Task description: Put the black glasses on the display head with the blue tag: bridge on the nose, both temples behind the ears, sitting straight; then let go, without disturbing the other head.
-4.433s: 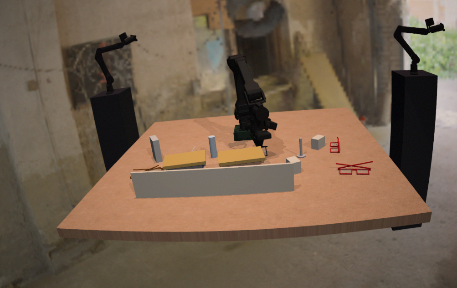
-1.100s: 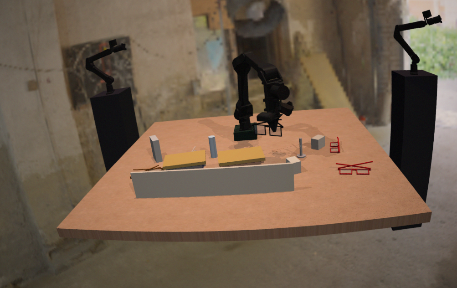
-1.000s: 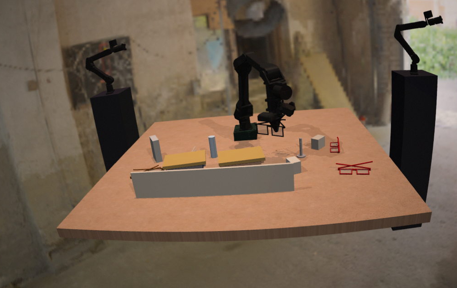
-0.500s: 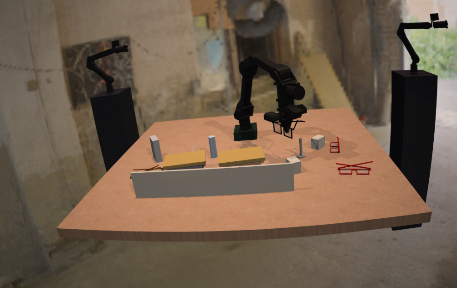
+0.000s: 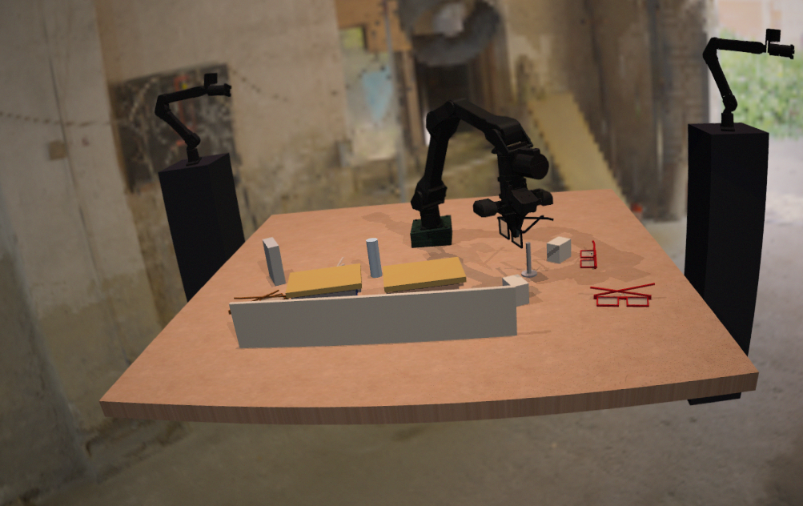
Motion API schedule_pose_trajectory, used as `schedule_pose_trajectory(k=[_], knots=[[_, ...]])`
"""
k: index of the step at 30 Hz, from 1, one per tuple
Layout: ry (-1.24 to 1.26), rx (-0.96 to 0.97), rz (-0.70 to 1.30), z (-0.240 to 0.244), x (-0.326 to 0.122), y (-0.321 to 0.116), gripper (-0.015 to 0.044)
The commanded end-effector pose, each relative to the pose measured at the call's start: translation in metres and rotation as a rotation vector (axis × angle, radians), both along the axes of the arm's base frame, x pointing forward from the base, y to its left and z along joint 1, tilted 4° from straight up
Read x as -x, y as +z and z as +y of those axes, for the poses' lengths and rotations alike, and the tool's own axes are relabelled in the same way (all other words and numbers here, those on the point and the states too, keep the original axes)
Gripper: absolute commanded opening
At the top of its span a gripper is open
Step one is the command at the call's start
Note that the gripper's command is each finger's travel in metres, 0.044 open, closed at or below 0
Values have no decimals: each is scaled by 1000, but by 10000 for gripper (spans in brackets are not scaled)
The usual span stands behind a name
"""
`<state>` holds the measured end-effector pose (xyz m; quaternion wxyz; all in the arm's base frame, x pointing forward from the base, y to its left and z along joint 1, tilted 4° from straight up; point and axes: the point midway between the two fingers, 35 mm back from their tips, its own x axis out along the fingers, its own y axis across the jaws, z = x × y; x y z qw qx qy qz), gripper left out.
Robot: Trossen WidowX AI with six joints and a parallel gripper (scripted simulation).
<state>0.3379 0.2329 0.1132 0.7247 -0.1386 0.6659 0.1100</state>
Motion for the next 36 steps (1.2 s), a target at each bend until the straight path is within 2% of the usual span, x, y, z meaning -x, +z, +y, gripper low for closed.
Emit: schedule_pose_trajectory(k=[1,9,36], knots=[[-8,11,9,-1,-1,-18,0],[-8,11,9,-4,-2,-52,0],[-8,12,9,-17,4,-54,0]])
